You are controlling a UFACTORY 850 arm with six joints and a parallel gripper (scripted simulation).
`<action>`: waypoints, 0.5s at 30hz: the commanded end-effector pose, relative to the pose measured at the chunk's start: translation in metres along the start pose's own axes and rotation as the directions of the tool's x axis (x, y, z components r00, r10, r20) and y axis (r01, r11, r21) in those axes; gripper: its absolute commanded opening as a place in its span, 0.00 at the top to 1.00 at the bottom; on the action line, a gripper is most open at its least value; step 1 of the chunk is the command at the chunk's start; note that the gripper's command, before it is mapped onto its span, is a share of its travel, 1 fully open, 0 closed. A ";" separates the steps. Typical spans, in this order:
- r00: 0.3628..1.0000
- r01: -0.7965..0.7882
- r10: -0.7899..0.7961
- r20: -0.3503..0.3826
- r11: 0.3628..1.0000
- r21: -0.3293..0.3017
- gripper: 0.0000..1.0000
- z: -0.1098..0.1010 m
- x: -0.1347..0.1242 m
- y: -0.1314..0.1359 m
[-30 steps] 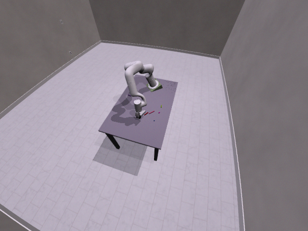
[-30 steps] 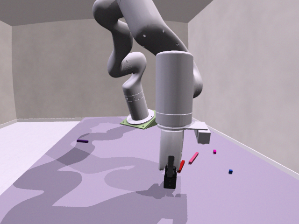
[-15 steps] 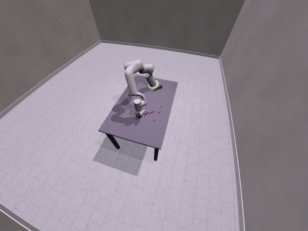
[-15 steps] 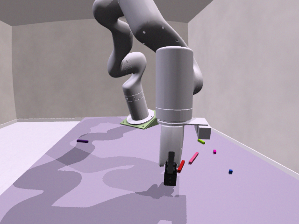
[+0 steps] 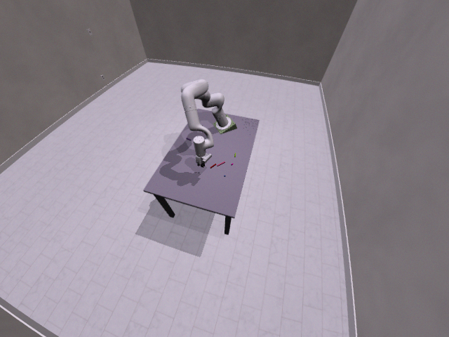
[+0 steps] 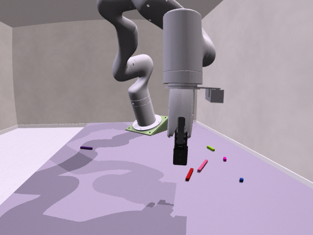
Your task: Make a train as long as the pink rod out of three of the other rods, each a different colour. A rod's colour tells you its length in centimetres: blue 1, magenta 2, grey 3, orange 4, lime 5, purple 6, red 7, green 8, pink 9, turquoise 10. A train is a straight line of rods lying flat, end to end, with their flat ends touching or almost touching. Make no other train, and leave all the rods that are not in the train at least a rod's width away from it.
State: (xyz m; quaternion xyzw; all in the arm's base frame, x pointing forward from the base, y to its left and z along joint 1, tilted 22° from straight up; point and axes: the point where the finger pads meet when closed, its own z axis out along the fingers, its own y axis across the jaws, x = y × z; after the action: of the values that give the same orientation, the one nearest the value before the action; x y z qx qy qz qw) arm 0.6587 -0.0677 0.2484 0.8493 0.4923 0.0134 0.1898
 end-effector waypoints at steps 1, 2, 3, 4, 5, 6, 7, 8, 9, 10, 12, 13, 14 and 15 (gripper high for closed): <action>1.000 0.000 0.000 0.000 1.000 0.000 0.96 -0.005 0.000 0.000; 1.000 0.000 0.000 0.000 1.000 0.000 0.96 -0.006 0.000 0.000; 1.000 0.000 0.000 0.000 1.000 0.000 0.96 -0.006 0.000 0.000; 1.000 0.000 0.000 0.000 1.000 0.000 0.96 -0.006 0.000 0.000; 1.000 0.000 0.000 0.000 1.000 0.000 0.96 -0.006 0.000 0.000; 1.000 0.000 0.000 0.000 1.000 0.000 0.96 -0.006 0.000 0.000; 1.000 0.000 0.000 0.000 1.000 0.000 0.96 -0.006 0.000 0.000; 1.000 0.000 0.000 0.000 1.000 0.000 0.96 -0.006 0.000 0.000; 1.000 0.000 0.000 0.000 1.000 0.000 0.96 -0.006 0.000 0.000; 1.000 0.000 0.000 0.000 1.000 0.000 0.96 -0.006 0.000 0.000; 1.000 0.003 -0.003 0.000 1.000 0.001 0.96 -0.006 -0.004 0.001; 1.000 0.007 -0.007 -0.001 1.000 0.003 0.96 -0.005 -0.009 0.002; 1.000 0.012 -0.012 -0.002 1.000 0.005 0.96 -0.004 -0.016 0.003; 1.000 0.020 -0.020 -0.003 1.000 0.008 0.96 -0.003 -0.026 0.005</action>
State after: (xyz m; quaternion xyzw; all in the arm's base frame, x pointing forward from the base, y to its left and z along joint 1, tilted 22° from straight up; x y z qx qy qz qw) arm 0.6549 -0.0720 0.2534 0.8481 0.4950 0.0117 0.1884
